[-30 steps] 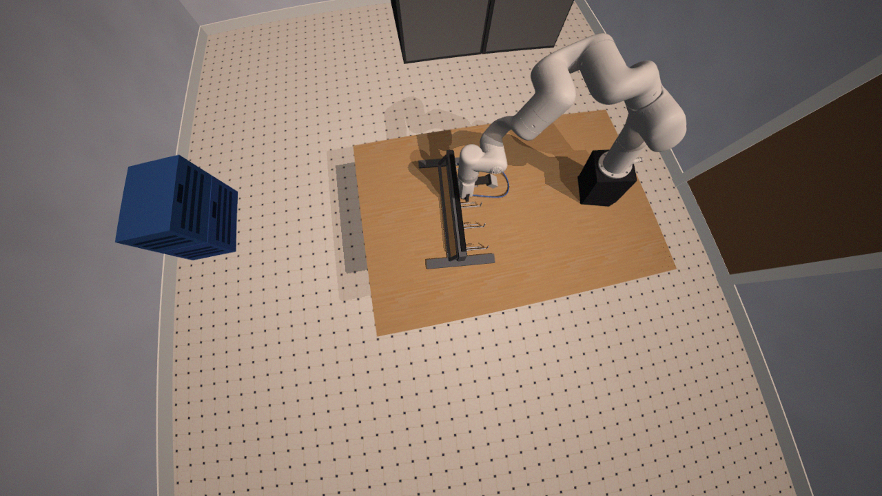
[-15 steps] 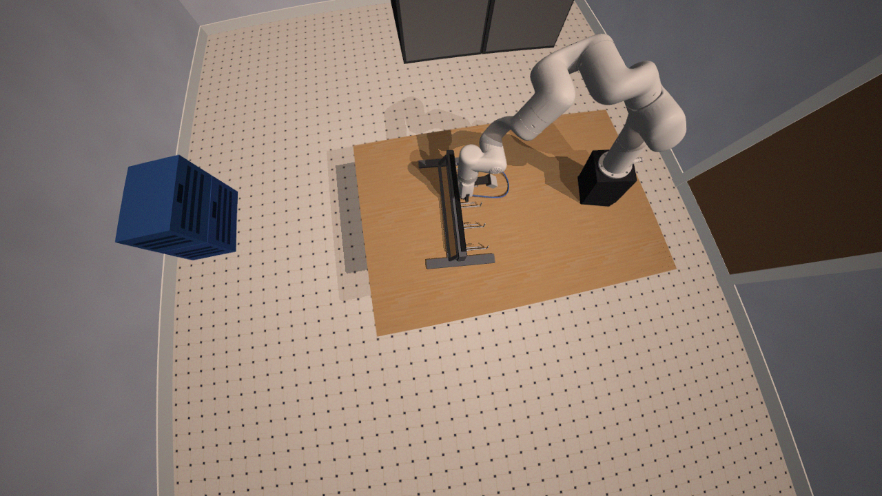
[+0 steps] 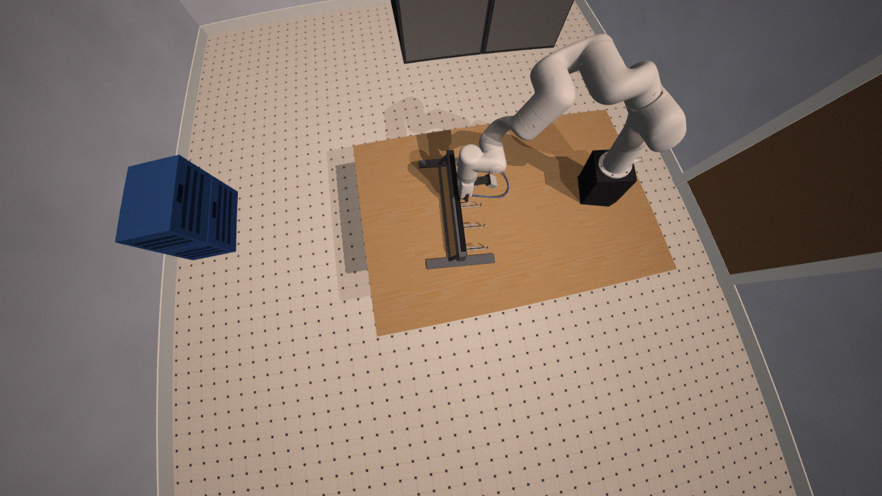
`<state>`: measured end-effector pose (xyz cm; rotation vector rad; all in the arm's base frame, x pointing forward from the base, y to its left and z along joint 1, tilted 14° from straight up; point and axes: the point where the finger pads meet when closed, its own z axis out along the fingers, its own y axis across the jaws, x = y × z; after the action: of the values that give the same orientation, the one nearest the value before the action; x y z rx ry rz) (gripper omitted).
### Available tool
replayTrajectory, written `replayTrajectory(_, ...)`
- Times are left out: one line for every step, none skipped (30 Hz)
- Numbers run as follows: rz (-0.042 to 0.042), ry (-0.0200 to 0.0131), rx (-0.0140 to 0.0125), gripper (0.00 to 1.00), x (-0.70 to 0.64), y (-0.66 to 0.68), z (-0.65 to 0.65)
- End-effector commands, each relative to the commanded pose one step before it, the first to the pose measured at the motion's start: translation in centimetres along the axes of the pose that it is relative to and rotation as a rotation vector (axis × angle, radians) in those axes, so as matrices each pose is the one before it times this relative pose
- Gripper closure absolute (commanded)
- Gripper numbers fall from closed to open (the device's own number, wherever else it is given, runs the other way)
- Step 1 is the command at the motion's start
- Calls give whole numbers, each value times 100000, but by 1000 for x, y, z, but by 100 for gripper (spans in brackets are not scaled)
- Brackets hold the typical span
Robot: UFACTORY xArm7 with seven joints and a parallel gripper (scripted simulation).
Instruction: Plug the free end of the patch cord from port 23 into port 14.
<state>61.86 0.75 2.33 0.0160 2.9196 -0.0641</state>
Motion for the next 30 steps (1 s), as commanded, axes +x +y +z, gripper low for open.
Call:
replayTrajectory(7,-209,-49,100,-344,4,-255)
replayTrajectory(-4,147,-2,100,-28,-1,-4)
replayTrajectory(-4,142,-1,100,-26,-1,-4)
replayTrajectory(-4,128,0,100,-23,-1,-3)
replayTrajectory(-3,104,0,100,-19,-1,-3)
replayTrajectory(-2,76,0,100,-14,-1,-2)
replayTrajectory(-1,46,0,100,-8,0,-1)
replayTrajectory(-1,20,0,100,-4,0,-1)
replayTrajectory(0,0,0,100,0,0,0)
replayTrajectory(0,0,0,100,0,0,0)
replayTrajectory(0,3,0,100,-1,0,0)
replayTrajectory(0,0,0,100,0,0,0)
replayTrajectory(-1,23,0,100,7,0,4)
replayTrajectory(-1,20,0,100,7,0,4)
replayTrajectory(-1,19,0,100,7,0,4)
replayTrajectory(-1,18,0,100,7,0,4)
replayTrajectory(-1,17,0,100,7,0,4)
replayTrajectory(-1,16,0,100,6,0,4)
replayTrajectory(-1,15,0,100,6,0,4)
replayTrajectory(-1,14,0,100,6,0,4)
replayTrajectory(0,14,0,100,6,0,4)
replayTrajectory(0,13,0,100,6,0,4)
replayTrajectory(0,13,0,100,6,0,4)
replayTrajectory(0,12,0,100,5,0,4)
replayTrajectory(0,12,0,100,5,0,4)
replayTrajectory(0,0,0,100,0,0,0)
replayTrajectory(0,0,0,100,0,0,0)
replayTrajectory(0,11,0,100,5,0,3)
replayTrajectory(0,10,0,100,4,0,3)
replayTrajectory(0,10,0,100,4,0,3)
